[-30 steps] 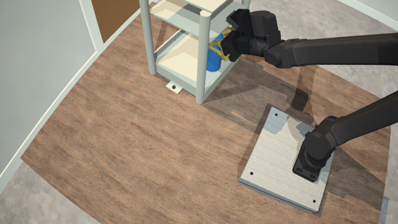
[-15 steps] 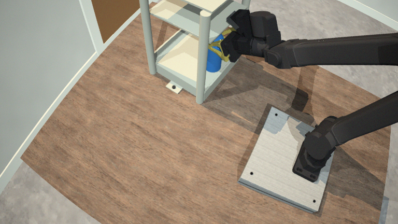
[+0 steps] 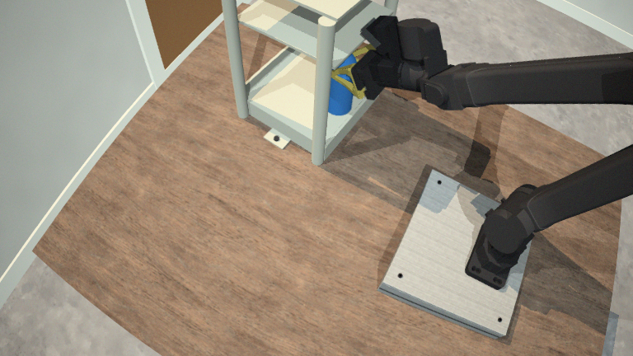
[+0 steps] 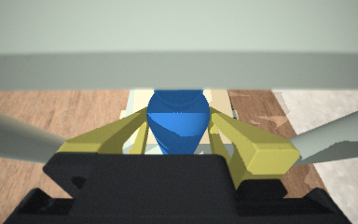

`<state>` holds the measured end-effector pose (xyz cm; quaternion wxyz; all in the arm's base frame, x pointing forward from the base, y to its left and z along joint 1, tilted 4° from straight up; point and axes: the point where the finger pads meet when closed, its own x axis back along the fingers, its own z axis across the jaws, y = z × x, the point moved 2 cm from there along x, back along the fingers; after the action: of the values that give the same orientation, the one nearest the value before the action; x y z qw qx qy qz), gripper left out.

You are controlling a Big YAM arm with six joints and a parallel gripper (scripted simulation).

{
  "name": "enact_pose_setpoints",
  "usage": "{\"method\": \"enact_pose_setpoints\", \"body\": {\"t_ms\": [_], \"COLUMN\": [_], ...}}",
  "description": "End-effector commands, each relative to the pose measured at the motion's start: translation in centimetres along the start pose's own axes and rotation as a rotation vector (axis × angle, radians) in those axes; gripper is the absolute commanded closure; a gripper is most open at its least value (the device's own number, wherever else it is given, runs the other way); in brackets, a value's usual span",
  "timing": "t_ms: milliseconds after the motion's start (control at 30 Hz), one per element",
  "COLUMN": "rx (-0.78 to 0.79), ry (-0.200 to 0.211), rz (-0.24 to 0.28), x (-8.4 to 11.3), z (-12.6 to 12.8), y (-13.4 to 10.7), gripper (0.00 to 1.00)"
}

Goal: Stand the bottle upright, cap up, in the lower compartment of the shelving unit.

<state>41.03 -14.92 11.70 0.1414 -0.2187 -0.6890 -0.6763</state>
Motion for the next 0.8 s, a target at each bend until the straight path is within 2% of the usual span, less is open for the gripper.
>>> {"method": "enact_pose_setpoints", "body": {"t_ms": [0, 400, 433, 767], "rx": [0.019, 0.022, 0.022, 0.022], "ry": [-0.016, -0.019, -0.019, -0.02], "rz": [-0.056, -0.071, -0.071, -0.073], "x": [0.3, 0.2, 0.2, 0.2], "z": [-0.7, -0.8, -0.9, -0.9], "y": [1.6, 2.5, 2.5, 2.6], "gripper": [0.56, 0.56, 0.09, 0.09]}}
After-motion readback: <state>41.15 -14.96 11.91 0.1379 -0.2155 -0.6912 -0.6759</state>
